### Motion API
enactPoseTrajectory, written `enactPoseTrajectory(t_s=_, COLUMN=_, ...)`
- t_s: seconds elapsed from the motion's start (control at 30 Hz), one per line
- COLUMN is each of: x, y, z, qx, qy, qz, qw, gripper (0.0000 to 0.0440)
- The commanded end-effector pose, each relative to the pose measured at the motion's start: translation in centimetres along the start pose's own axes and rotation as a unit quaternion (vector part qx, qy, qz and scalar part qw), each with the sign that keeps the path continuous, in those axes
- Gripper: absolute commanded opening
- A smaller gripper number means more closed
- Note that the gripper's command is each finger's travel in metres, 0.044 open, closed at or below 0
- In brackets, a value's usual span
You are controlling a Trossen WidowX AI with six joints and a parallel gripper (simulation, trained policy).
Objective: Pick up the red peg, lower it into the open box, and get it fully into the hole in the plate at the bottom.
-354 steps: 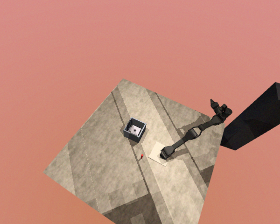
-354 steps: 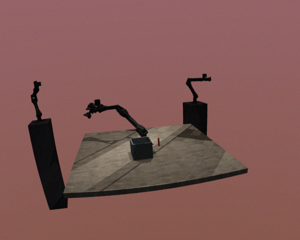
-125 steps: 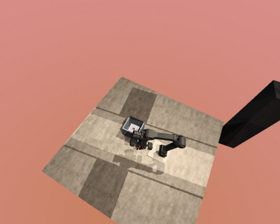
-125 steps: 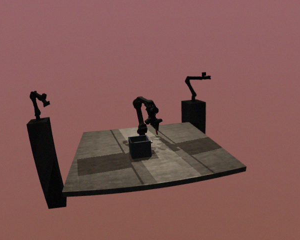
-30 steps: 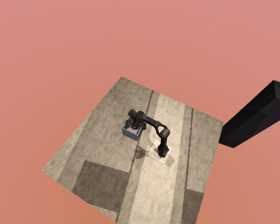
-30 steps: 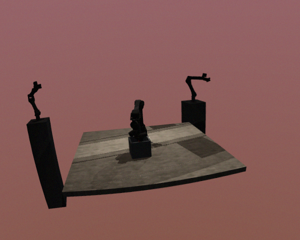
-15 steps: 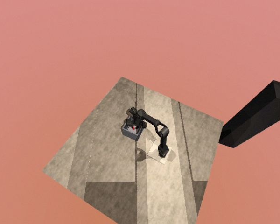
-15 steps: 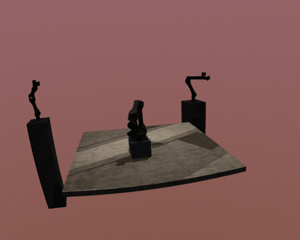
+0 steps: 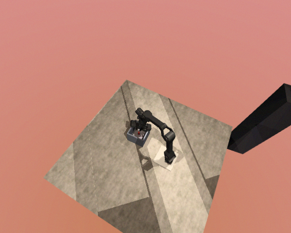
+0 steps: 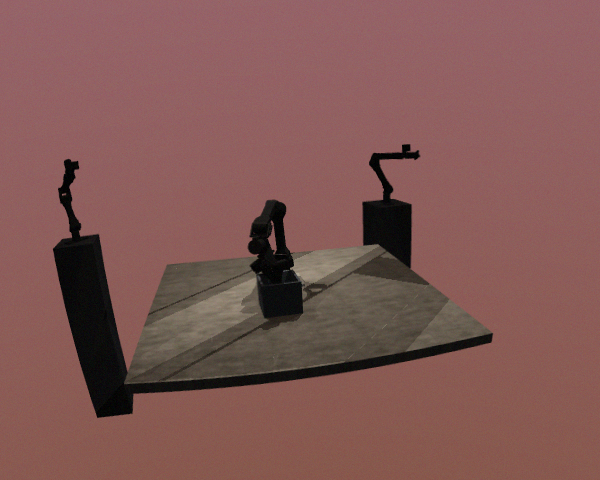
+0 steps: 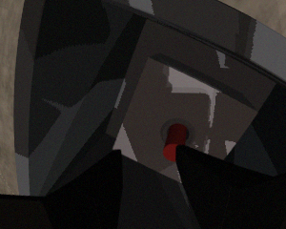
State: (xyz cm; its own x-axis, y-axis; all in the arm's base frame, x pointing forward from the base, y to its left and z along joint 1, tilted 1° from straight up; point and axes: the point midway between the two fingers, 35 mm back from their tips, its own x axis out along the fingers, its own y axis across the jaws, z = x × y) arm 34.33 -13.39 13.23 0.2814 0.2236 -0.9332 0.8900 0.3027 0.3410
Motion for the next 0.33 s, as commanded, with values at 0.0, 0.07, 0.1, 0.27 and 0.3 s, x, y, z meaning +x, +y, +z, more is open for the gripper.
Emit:
enactPoseTrajectory(t_s=0.0, x=-0.6, y=0.6, z=0.4, qx=-0.007, qy=-0.001, qz=0.016, qw=1.0, gripper=0.0149)
enactPoseTrajectory(t_s=0.07, x=-0.9, y=0.9, z=0.6, qx=-0.012, qy=-0.001, qz=0.025, qw=1.0, gripper=0.0149)
enactPoseTrajectory(t_s=0.1, x=-1.0, y=1.1, z=0.8, qx=-0.015, qy=-0.001, qz=0.03, qw=0.999, gripper=0.0149)
enactPoseTrajectory(t_s=0.27, x=-1.5, y=1.8, z=1.4, qx=-0.029, qy=-0.002, qz=0.051, qw=0.998, gripper=0.0148)
enactPoseTrajectory(t_s=0.3, x=-1.6, y=1.9, z=1.5, qx=-0.032, qy=-0.003, qz=0.054, qw=0.998, gripper=0.0148)
